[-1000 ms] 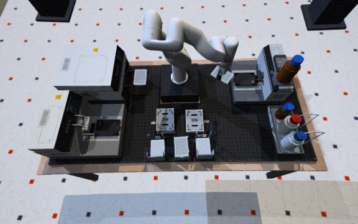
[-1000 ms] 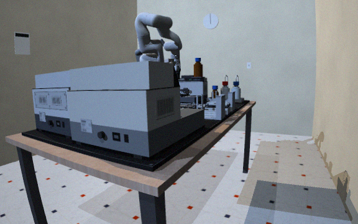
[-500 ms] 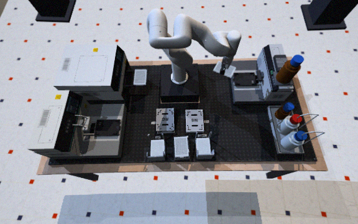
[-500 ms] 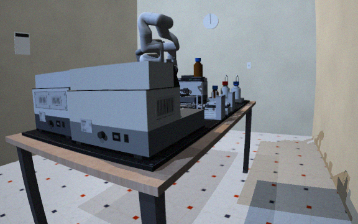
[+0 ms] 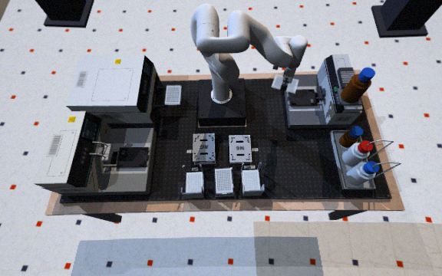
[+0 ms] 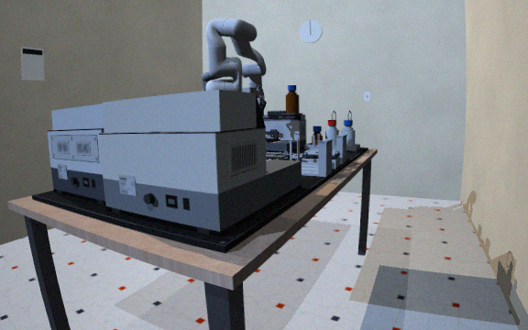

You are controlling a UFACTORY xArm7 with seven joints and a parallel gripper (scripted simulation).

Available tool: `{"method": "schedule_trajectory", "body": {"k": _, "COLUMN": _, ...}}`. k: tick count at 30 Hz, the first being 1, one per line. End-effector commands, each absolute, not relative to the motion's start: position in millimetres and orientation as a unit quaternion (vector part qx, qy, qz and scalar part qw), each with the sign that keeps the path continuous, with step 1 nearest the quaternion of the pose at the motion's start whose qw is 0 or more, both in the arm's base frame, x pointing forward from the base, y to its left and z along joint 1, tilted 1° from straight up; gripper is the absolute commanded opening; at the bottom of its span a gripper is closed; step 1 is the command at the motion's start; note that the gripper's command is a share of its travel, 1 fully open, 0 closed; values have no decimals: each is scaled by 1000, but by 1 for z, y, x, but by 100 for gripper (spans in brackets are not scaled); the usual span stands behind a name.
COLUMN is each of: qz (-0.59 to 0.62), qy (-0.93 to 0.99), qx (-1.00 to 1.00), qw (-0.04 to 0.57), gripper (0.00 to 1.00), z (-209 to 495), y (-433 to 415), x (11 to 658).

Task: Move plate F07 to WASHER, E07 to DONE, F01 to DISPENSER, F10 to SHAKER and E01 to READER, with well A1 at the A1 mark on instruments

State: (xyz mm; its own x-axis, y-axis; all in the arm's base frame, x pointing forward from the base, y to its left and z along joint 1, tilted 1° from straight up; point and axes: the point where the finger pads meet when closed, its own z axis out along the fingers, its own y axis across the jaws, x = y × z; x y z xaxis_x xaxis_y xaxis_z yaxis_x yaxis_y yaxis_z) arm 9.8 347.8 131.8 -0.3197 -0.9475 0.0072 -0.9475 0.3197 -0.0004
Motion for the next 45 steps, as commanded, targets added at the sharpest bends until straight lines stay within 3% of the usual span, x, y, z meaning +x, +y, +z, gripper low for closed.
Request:
{"method": "schedule_trajectory", "body": {"k": 1, "qz": 1, "qy": -807, "qx": 591, "qw": 5, "gripper": 0, "z": 132, "y": 358, "x": 8}}
{"method": "schedule_trajectory", "body": {"k": 45, "qz": 0, "qy": -699, "qx": 715, "qw": 5, "gripper": 0, "z": 131, "y": 479, "x": 0}}
